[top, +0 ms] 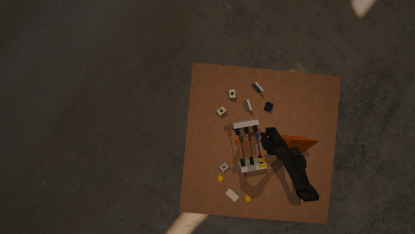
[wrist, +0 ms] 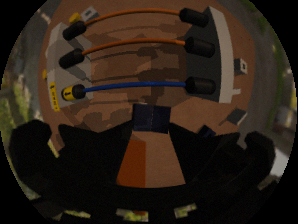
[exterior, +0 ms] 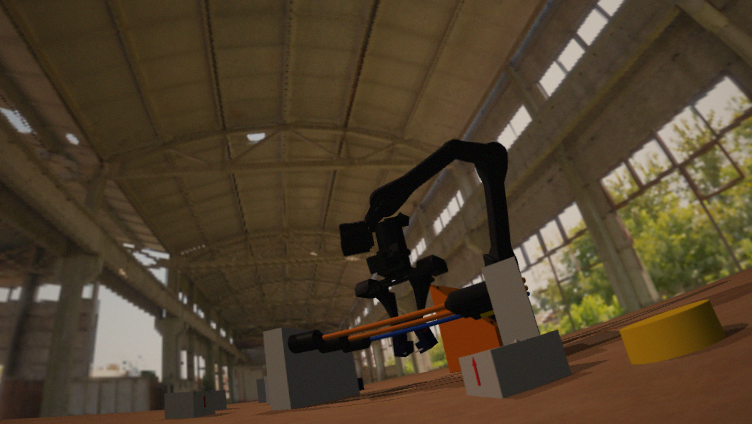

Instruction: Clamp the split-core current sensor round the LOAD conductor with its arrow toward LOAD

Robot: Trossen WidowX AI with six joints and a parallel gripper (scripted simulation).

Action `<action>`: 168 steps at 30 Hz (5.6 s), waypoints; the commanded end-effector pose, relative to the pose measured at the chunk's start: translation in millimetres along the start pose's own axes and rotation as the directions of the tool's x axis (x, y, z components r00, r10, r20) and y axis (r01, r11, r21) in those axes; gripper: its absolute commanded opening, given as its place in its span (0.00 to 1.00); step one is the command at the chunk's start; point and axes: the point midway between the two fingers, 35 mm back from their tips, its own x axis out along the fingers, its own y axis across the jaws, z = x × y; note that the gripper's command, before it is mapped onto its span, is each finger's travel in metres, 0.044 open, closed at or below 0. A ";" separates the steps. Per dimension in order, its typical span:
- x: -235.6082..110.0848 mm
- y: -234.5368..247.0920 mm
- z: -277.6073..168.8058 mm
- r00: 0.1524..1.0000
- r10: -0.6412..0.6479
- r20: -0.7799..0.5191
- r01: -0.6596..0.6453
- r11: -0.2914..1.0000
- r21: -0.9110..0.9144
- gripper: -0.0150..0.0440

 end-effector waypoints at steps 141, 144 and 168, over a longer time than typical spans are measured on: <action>-5.3 10.7 54.8 1.000 -0.004 0.001 0.000 -0.110 -0.994 0.34; -5.3 10.7 54.8 1.000 -0.004 0.001 0.000 -0.110 -0.994 0.48; 34.3 11.6 55.5 1.000 0.001 0.007 0.007 -0.107 -0.994 1.00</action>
